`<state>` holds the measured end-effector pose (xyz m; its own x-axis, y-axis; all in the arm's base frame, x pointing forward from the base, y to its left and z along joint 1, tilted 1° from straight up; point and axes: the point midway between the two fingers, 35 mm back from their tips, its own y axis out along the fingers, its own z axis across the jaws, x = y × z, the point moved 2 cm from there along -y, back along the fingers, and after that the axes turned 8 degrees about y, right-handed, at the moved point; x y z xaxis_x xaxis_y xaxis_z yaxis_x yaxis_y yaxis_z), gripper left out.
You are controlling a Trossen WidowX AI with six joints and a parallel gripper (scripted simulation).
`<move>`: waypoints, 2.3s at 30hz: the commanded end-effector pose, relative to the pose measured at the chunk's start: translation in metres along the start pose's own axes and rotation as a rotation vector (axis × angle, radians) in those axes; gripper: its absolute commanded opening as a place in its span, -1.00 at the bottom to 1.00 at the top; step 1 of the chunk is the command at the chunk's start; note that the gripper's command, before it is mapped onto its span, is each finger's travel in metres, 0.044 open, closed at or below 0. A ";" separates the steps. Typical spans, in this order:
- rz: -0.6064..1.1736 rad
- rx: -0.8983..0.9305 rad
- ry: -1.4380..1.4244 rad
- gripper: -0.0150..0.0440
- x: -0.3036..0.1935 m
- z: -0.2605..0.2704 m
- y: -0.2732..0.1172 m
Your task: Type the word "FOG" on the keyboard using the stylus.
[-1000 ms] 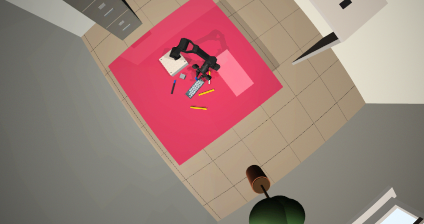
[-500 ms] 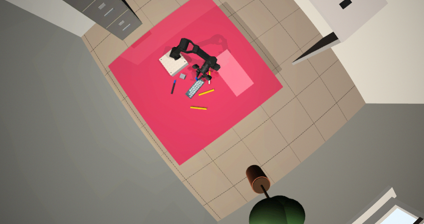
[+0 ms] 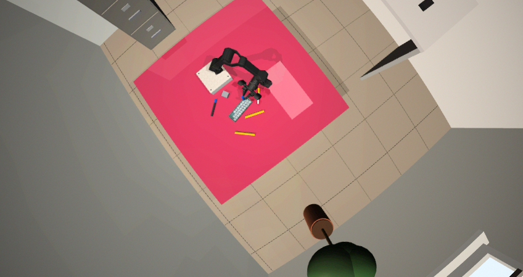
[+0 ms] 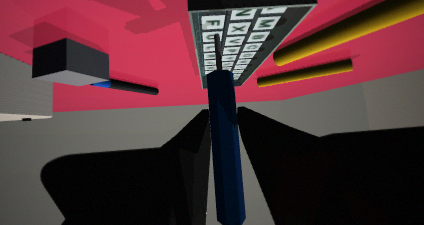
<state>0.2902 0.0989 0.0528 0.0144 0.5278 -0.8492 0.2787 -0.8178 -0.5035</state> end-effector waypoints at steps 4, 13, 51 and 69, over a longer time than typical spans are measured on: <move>0.002 -0.002 -0.006 -0.22 0.004 0.000 0.002; 0.002 -0.002 -0.006 -0.22 0.007 0.001 0.005; -0.002 -0.004 0.005 -0.34 -0.020 -0.004 -0.012; 0.011 -0.002 -0.004 -0.49 -0.051 -0.048 0.040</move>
<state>0.3394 0.0567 0.0809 0.0163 0.5247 -0.8511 0.2768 -0.8204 -0.5004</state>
